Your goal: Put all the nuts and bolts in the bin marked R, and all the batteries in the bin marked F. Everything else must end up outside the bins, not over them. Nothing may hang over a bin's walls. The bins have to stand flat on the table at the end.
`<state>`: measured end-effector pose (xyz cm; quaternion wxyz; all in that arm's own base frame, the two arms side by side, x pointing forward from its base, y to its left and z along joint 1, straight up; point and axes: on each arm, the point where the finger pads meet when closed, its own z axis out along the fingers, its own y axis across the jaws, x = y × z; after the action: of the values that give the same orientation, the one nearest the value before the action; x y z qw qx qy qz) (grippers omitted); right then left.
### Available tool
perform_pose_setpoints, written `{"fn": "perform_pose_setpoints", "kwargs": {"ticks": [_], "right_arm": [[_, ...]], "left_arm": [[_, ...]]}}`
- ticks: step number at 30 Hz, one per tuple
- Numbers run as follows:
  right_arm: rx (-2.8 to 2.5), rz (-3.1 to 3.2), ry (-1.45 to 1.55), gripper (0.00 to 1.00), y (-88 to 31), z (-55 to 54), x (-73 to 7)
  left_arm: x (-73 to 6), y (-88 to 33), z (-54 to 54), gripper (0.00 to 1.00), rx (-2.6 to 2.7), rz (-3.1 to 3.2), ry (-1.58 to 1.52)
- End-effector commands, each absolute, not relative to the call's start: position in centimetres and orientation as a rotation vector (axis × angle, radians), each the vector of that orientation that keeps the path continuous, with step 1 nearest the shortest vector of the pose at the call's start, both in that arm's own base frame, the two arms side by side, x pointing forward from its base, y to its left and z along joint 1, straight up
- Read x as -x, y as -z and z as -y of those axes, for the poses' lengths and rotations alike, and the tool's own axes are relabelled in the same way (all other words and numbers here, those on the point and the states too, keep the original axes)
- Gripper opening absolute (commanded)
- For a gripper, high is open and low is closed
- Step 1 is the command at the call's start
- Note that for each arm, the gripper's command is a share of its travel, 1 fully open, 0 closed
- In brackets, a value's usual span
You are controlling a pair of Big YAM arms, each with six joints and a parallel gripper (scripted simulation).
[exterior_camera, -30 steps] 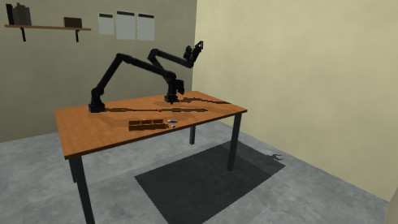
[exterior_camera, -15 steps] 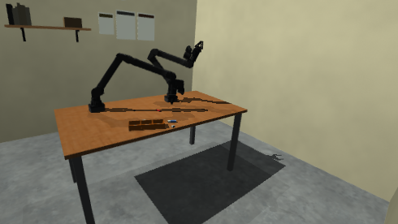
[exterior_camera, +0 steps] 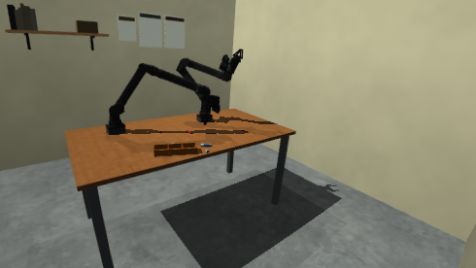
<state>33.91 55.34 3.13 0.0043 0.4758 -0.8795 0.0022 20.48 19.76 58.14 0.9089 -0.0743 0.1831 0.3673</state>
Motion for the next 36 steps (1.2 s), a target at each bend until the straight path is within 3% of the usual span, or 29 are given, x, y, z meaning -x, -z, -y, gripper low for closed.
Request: {"fn": "perform_pose_setpoints", "kwargs": {"ticks": [1,36], "right_arm": [[-1.504,2.805,0.034,0.11,-5.9,-53.5,-36.1],[-1.504,2.805,0.015,0.11,-5.4,-35.8,-42.4]], "left_arm": [[-19.5,-58.6,-19.4,1.00,0.143,-0.346,-0.776],[-19.5,-58.6,-19.4,1.00,0.143,-0.346,-0.776]]}}
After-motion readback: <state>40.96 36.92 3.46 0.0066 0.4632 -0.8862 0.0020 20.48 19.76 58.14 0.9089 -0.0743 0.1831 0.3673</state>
